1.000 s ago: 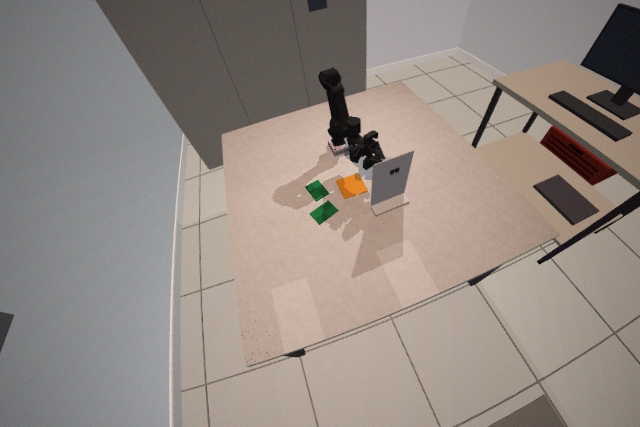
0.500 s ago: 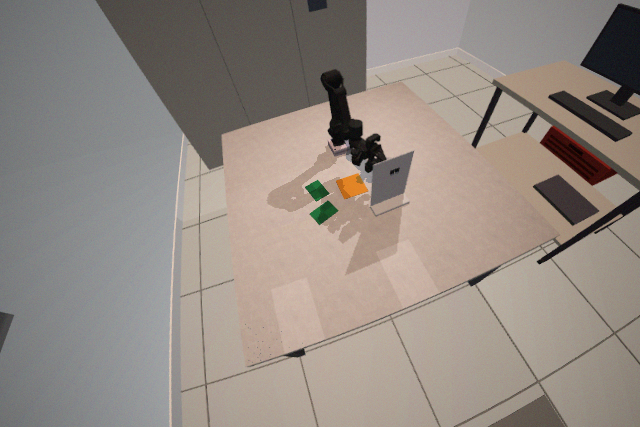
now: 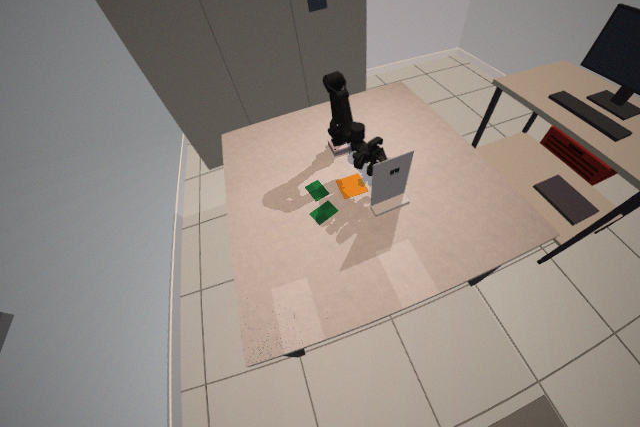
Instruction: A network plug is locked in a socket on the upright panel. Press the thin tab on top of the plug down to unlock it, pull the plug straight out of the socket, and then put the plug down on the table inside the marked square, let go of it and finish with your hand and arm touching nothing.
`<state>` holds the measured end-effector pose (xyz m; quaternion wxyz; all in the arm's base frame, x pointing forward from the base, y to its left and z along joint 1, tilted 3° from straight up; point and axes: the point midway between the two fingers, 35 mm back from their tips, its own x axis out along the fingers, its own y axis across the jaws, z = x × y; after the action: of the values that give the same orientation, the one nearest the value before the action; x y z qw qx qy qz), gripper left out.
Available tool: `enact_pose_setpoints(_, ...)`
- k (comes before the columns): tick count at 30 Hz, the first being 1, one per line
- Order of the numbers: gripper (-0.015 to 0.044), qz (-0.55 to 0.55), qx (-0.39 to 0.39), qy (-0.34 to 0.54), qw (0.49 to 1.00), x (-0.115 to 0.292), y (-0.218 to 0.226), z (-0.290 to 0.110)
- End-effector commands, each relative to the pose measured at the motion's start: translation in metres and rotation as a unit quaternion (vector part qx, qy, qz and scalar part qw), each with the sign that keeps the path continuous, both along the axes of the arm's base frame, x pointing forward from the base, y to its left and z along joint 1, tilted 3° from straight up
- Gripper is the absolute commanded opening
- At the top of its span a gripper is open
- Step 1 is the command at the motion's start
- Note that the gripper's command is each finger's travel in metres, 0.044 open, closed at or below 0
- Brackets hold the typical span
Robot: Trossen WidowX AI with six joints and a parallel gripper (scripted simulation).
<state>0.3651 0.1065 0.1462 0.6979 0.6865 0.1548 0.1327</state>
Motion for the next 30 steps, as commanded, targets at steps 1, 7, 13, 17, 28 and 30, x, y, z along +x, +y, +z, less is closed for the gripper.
enact_pose_setpoints(1,0.0156,0.001,0.003,-0.003,1.0,0.0036,0.0009,0.0016)
enact_pose_setpoints(7,0.0116,0.001,0.003,-0.003,1.0,0.0036,0.0009,0.0016)
enact_pose_setpoints(13,0.0076,0.001,0.003,-0.003,1.0,0.0036,0.0009,0.0016)
enact_pose_setpoints(17,0.0049,0.001,0.003,-0.003,1.0,0.0036,0.0009,0.0016)
enact_pose_setpoints(28,0.0,0.001,0.003,-0.003,1.0,0.0035,0.0009,0.0017)
enact_pose_setpoints(30,0.0,0.001,0.003,-0.003,1.0,0.0029,0.0008,0.0017)
